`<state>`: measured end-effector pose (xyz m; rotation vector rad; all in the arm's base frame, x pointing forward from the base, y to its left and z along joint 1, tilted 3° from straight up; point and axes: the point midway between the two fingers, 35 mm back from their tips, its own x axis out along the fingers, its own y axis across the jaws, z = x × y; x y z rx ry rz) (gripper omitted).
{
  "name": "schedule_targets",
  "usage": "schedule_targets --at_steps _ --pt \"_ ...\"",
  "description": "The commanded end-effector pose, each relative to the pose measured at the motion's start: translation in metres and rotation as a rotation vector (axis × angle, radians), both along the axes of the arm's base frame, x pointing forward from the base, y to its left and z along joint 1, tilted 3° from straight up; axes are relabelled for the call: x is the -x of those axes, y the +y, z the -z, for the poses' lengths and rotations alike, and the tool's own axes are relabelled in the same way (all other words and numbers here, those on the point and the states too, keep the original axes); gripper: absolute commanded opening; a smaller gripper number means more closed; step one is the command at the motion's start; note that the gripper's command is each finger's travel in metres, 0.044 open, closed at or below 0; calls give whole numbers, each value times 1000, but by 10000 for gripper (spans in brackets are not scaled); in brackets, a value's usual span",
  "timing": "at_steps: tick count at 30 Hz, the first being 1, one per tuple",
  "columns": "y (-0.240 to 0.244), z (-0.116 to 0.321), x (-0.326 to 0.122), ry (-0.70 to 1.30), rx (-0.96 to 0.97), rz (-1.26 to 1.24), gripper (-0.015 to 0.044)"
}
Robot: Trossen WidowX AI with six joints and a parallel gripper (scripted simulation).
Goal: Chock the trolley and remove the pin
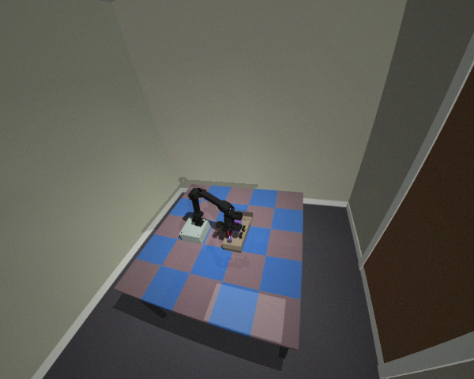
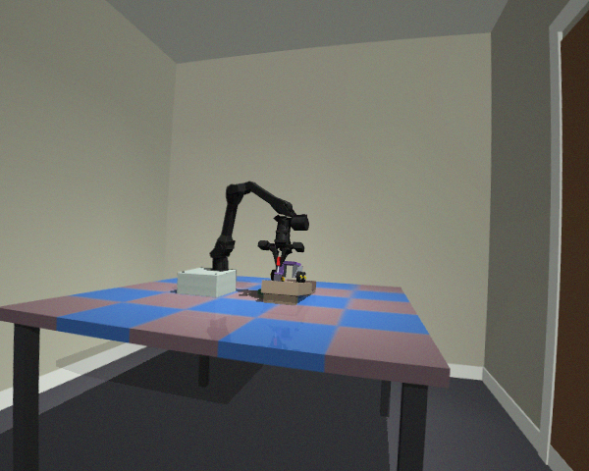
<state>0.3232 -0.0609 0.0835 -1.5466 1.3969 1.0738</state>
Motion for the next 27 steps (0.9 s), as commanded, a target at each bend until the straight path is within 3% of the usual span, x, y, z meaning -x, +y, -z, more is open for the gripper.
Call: schedule_targets --at_steps 1,27 --pt "0 -5 0 -6 3 4 0" --pt "4 -20 1 -6 3 4 0"
